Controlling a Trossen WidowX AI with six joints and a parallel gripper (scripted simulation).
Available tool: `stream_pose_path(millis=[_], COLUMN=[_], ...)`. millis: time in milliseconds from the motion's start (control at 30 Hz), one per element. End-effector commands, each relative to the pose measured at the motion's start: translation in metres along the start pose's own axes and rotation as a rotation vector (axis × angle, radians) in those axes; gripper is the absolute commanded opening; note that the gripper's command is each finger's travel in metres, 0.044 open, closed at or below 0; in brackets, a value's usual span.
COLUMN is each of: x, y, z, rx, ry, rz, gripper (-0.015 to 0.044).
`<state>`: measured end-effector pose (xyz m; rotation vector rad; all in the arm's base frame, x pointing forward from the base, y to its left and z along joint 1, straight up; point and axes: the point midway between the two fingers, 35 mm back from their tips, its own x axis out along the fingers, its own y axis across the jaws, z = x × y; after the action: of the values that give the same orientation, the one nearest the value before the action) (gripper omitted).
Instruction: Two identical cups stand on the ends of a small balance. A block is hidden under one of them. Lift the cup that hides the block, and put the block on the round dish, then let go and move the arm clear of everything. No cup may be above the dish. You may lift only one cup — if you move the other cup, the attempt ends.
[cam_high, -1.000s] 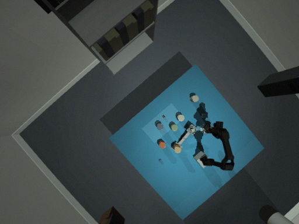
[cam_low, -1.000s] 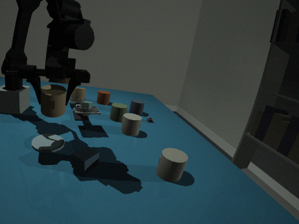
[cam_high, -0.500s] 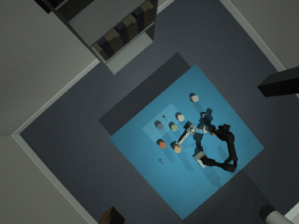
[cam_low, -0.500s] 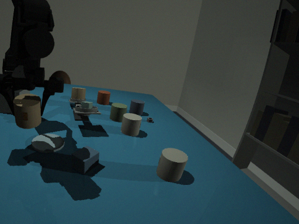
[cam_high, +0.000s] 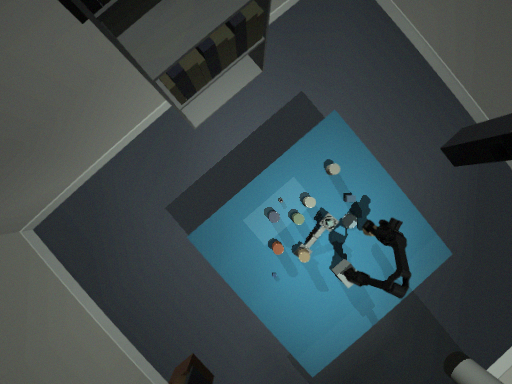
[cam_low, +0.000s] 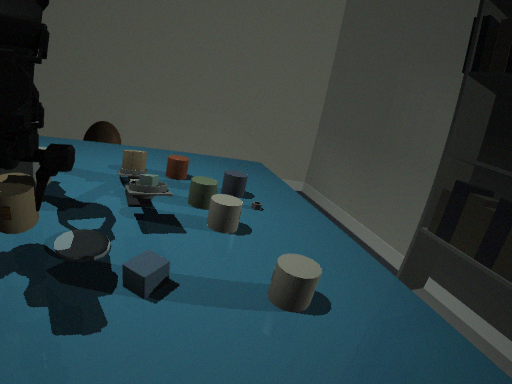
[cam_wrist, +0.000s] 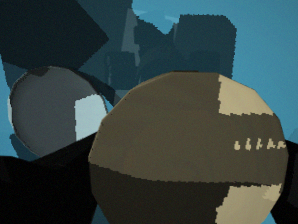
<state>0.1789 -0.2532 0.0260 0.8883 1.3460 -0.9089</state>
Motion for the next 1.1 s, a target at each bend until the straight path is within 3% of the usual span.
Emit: stream_pose_path(millis=[0, 167, 700, 1067], x=[0.011, 0.035, 0.054, 0.05], y=[0.0, -0.001, -0.001, 0.0], z=[0.0, -0.001, -0.001, -0.002], rx=[-0.008, -0.008, -0.008, -0.004], ry=[0.0, 0.0, 0.001, 0.005], rz=[-0.003, -0.003, -0.003, -0.001], gripper=[0.0, 0.0, 0.0, 0.0289])
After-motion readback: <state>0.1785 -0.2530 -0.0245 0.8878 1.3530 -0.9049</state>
